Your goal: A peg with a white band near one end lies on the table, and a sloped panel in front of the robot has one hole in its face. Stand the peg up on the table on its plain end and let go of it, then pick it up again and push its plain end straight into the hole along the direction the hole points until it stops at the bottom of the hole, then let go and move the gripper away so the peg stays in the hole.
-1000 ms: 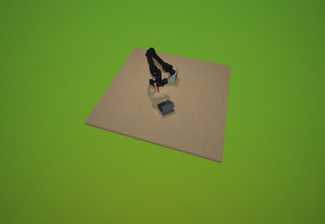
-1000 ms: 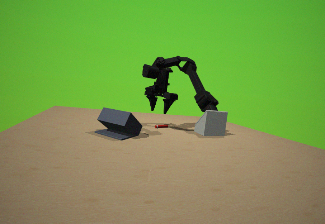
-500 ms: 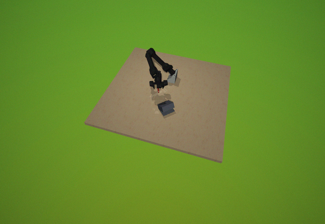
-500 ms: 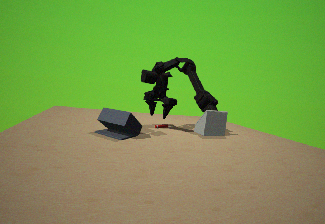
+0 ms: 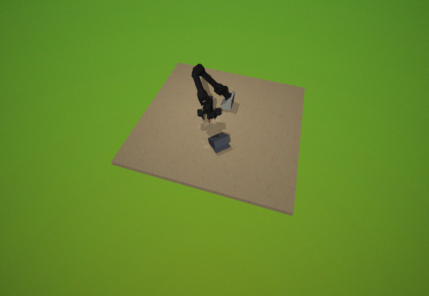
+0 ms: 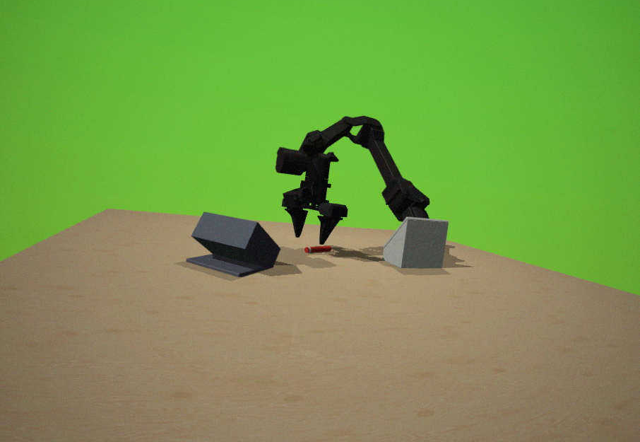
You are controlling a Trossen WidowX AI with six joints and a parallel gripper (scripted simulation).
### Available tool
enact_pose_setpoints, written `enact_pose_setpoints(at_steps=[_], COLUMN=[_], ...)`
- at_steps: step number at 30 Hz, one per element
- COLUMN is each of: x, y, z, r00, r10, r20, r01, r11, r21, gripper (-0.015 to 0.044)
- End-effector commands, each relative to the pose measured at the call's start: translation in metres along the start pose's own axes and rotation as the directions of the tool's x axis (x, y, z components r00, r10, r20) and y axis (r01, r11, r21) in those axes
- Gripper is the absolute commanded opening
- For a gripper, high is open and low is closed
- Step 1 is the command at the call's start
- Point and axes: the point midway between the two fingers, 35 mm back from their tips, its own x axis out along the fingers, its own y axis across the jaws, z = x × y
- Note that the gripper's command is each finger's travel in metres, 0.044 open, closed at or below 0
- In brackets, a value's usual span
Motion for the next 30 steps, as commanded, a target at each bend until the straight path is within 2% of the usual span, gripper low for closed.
enact_pose_setpoints(at_steps=[1, 12, 24, 25, 30], x=[0.010, 0.025, 0.025, 0.025, 0.025], y=[0.002, 0.002, 0.002, 0.002, 0.002], z=[-0.003, -0.005, -0.005, -0.005, -0.005], r00=[1.000, 1.000, 1.000, 1.000, 1.000], r10=[-0.001, -0.005, -0.005, -0.005, -0.005], r20=[-0.014, -0.016, -0.016, -0.016, -0.016], r01=[0.001, 0.005, 0.005, 0.005, 0.005], r11=[1.000, 1.000, 1.000, 1.000, 1.000], r21=[-0.012, -0.012, -0.012, -0.012, -0.012], gripper=[0.0440, 0.0440, 0.0125, 0.0110, 0.0110])
